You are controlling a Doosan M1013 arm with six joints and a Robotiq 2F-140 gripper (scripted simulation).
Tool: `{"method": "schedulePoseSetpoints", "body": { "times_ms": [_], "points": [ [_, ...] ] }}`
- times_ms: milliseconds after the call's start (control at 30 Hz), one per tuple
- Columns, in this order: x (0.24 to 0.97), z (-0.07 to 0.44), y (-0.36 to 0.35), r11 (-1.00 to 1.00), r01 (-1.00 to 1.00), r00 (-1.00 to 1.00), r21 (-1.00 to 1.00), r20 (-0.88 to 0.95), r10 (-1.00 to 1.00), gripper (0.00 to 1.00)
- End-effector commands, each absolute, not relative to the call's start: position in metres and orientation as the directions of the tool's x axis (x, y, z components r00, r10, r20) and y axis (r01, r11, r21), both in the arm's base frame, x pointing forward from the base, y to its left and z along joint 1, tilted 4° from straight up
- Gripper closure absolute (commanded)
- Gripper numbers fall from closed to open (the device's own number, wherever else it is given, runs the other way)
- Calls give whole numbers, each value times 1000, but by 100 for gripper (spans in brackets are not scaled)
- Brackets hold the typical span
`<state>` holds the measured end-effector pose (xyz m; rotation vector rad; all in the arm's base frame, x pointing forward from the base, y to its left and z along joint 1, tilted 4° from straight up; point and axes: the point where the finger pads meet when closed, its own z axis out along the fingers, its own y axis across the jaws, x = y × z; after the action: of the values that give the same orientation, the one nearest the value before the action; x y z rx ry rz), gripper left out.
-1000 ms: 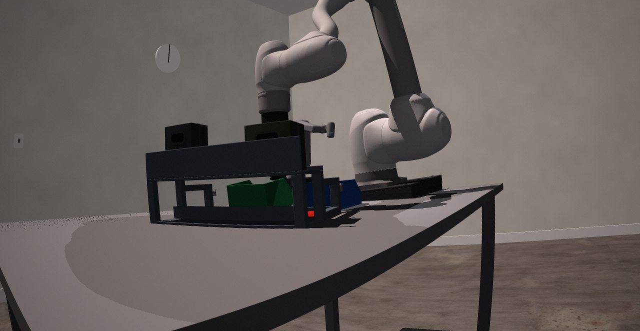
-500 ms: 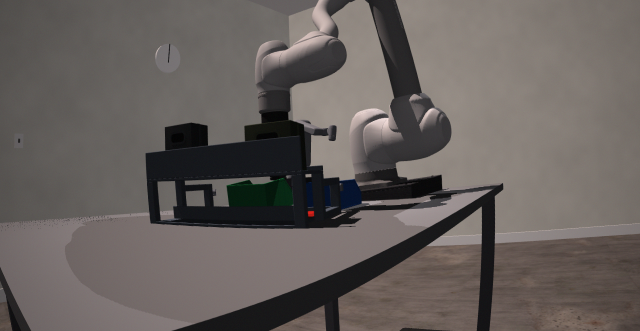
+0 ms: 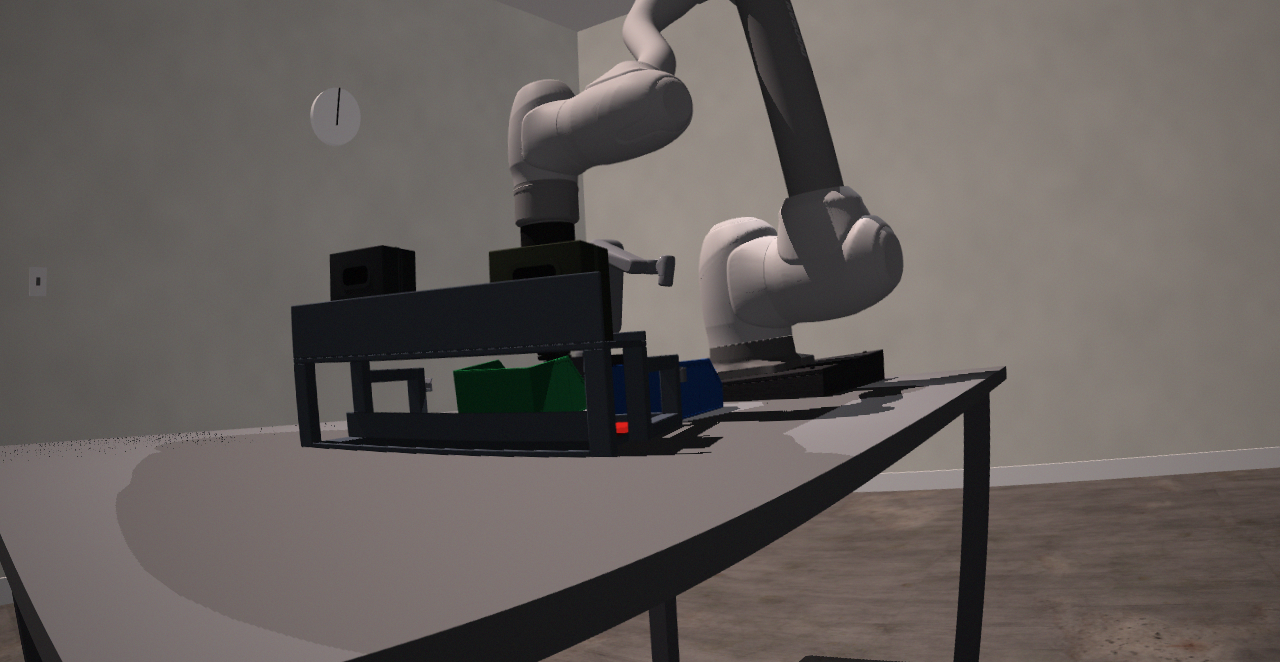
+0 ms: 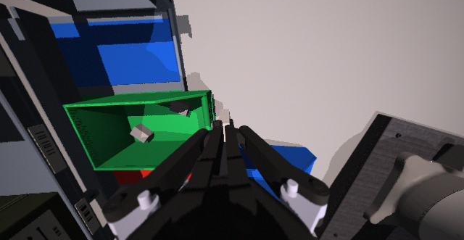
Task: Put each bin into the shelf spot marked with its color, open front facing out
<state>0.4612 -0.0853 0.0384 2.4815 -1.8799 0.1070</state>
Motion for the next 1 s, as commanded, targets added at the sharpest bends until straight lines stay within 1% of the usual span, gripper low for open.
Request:
{"method": "schedulePoseSetpoints", "body": {
  "times_ms": [0,967],
  "points": [
    [463,38,-85,-271,-962,269,-20,71,-960,90],
    [471,39,-83,-271,-962,269,-20,71,-960,90]
  ]
}}
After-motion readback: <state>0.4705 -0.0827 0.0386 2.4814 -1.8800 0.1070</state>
